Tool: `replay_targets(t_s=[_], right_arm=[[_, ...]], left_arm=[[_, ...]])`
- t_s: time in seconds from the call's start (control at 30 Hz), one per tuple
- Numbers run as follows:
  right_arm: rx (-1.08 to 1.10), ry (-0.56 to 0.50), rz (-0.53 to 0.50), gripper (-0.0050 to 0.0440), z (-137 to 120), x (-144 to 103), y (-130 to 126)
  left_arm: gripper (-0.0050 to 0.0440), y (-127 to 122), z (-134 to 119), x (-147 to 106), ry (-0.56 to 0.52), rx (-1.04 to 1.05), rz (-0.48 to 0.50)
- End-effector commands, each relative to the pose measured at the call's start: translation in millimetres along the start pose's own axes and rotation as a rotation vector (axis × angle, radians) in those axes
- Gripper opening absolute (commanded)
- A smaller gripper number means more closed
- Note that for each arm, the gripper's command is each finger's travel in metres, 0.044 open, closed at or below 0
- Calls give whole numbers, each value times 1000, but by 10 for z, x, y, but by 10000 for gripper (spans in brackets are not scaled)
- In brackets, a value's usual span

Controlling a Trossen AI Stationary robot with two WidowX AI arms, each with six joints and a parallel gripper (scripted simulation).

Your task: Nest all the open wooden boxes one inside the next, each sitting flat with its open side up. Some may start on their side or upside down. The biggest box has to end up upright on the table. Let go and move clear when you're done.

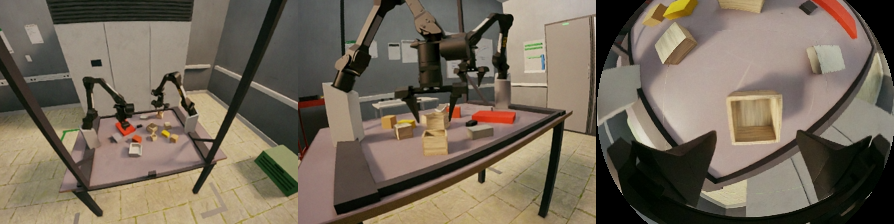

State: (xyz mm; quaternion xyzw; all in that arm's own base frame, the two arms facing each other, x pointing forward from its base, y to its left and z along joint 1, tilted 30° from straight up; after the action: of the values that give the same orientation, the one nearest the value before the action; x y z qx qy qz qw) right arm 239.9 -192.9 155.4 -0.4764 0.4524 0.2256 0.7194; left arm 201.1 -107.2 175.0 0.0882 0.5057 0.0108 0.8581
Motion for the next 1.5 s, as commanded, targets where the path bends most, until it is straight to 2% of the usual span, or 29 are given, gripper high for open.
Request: replay_targets(t_s=[0.0,0.47,0.67,0.97,1.03,1.1,1.47], right_arm=[[-3,5,-19,400,13,-47,-32],[-3,5,-19,400,13,-47,-32],[95,3,-21,256,7,-54,-34],[607,2,-21,40,11,-53,-32],[607,2,-21,40,11,-53,-32],[768,0,-21,0,12,-52,-31],[1333,-5,-20,0,19,-51,-29]], left_arm=[[400,-5,21,-33,-12,0,-7],[400,-5,21,-33,-12,0,-7],[400,-5,21,-33,-12,0,-7],[400,-5,21,-33,-12,0,-7],[400,-5,21,-33,-12,0,-7],[400,-5,21,-33,-12,0,-7],[400,-5,21,-33,-12,0,-7]])
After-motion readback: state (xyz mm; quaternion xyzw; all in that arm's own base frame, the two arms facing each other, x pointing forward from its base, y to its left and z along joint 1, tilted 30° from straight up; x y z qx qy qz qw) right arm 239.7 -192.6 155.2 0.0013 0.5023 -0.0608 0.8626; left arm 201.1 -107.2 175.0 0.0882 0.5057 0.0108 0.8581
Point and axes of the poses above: on each arm, the point midway between the two fingers, 35 mm back from their tips, its own x axis out along the fingers, its own y axis across the jaws, z = x × y, the point moved 8 cm from there along -x, back along the fingers, and after that the axes turned 5 degrees about x, right-handed, at the moved point
